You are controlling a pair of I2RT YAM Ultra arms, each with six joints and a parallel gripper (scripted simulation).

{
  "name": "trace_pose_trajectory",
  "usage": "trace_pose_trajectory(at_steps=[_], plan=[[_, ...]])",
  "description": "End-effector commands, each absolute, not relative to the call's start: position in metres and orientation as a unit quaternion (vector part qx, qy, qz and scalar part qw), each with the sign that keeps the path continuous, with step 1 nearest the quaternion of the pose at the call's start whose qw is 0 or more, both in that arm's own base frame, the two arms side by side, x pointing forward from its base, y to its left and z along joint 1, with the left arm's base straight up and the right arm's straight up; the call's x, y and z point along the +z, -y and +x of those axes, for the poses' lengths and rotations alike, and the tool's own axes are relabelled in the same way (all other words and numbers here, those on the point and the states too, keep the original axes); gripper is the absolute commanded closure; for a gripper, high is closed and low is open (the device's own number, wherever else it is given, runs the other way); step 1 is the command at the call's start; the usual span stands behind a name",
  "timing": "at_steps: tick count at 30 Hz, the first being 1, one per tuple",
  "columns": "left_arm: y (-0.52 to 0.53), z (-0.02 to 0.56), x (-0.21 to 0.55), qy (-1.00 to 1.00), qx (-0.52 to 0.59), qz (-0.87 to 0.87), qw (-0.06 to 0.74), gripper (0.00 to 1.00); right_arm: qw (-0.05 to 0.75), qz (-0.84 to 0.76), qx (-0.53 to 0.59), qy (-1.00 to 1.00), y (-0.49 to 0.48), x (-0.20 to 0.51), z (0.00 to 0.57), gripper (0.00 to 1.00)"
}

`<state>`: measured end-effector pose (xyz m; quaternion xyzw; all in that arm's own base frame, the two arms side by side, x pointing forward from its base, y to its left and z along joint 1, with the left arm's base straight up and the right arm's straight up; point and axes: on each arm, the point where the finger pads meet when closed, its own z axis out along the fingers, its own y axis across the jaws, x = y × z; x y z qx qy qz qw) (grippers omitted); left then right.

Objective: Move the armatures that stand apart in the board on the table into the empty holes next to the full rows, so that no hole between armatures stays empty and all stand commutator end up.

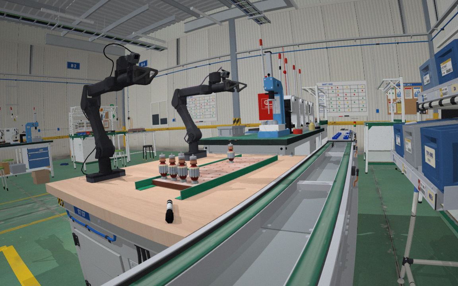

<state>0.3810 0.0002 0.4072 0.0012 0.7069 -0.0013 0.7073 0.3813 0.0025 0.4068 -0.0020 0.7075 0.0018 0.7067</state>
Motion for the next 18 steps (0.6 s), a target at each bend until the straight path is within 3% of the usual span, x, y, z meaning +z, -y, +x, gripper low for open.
trace_pose_trajectory(at_steps=[1, 18], plan=[[0.004, 0.38, 0.424, -0.697, -0.006, 0.008, 0.717, 0.0, 0.717, -0.006, -0.002, -0.698, -0.001, 0.42, 0.373, 0.62], [0.004, 0.38, 0.424, -0.697, -0.006, 0.008, 0.717, 0.0, 0.635, -0.082, 0.064, -0.765, -0.089, 0.378, 0.433, 0.62]])
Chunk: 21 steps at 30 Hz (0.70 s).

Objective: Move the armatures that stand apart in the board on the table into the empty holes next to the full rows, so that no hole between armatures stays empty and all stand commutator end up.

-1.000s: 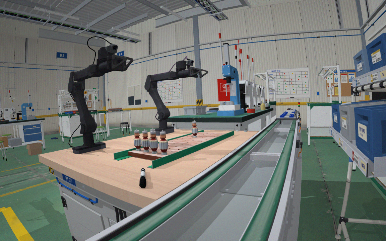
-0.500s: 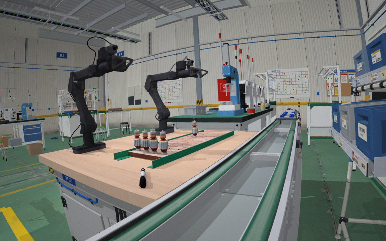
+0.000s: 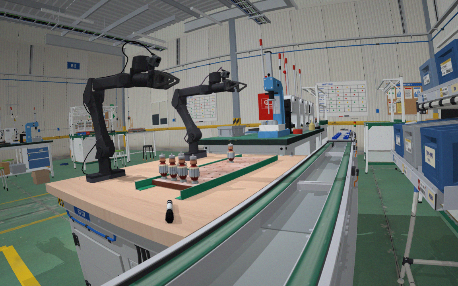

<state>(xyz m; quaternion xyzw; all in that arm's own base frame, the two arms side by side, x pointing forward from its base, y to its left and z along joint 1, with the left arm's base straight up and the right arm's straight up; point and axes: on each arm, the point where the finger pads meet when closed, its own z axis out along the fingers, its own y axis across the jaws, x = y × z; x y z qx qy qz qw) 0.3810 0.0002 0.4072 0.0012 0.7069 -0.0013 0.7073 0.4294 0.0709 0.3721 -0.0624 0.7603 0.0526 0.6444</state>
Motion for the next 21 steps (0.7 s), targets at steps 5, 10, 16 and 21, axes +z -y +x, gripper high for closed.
trace_pose_trajectory(at_steps=[5, 10, 16, 21], plan=[[0.004, 0.38, 0.424, -0.697, -0.006, 0.008, 0.717, 0.0, 0.621, -0.094, 0.074, -0.775, -0.107, 0.369, 0.441, 0.62], [0.004, 0.38, 0.424, -0.697, -0.006, 0.008, 0.717, 0.0, 0.6, -0.117, 0.084, -0.787, -0.137, 0.356, 0.452, 0.62], [0.004, 0.38, 0.424, -0.697, -0.006, 0.008, 0.717, 0.0, 0.567, -0.152, 0.106, -0.802, -0.179, 0.336, 0.46, 0.62], [0.004, 0.38, 0.424, -0.697, -0.006, 0.008, 0.717, 0.0, 0.554, -0.165, 0.109, -0.809, -0.197, 0.326, 0.463, 0.62]])
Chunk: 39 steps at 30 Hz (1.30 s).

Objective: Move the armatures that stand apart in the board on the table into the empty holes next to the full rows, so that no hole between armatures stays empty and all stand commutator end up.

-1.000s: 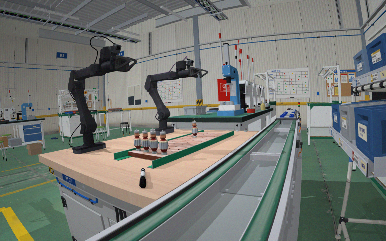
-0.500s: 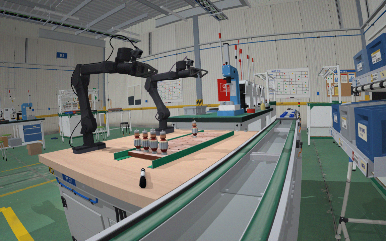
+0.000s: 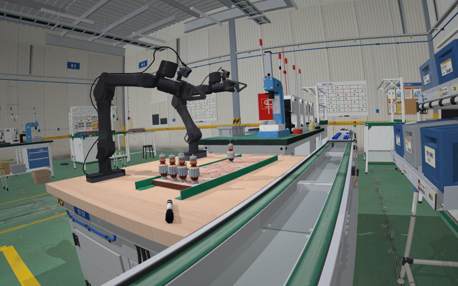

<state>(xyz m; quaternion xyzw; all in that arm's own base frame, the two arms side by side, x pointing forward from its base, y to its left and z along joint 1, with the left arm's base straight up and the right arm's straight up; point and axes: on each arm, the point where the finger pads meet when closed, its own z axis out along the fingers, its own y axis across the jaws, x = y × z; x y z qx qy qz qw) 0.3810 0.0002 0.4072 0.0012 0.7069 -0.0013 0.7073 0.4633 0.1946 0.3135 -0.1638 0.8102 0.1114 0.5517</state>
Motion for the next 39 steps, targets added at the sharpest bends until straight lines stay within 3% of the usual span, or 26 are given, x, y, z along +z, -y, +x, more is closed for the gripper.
trace_pose_trajectory(at_steps=[1, 39], plan=[[0.004, 0.38, 0.424, -0.697, -0.006, 0.008, 0.717, 0.0, 0.55, -0.168, 0.112, -0.81, -0.203, 0.324, 0.463, 0.62], [0.004, 0.38, 0.424, -0.697, -0.006, 0.008, 0.717, 0.0, 0.39, -0.346, 0.157, -0.839, -0.409, 0.192, 0.42, 0.62]])
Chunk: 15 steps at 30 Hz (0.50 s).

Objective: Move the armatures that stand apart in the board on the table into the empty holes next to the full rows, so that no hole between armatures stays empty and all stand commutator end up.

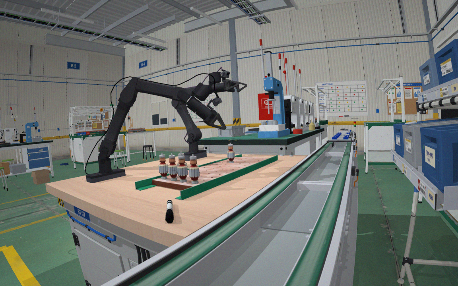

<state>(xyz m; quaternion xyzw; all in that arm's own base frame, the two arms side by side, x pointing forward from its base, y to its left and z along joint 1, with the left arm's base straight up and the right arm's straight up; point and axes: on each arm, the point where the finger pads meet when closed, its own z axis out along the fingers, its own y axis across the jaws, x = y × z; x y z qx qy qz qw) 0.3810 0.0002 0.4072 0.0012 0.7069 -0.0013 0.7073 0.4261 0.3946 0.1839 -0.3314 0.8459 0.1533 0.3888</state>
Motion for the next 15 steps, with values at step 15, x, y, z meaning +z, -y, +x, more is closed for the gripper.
trace_pose_trajectory(at_steps=[15], plan=[[0.004, 0.38, 0.424, -0.697, -0.006, 0.008, 0.717, 0.0, 0.356, -0.385, 0.157, -0.837, -0.459, 0.159, 0.392, 0.62]])
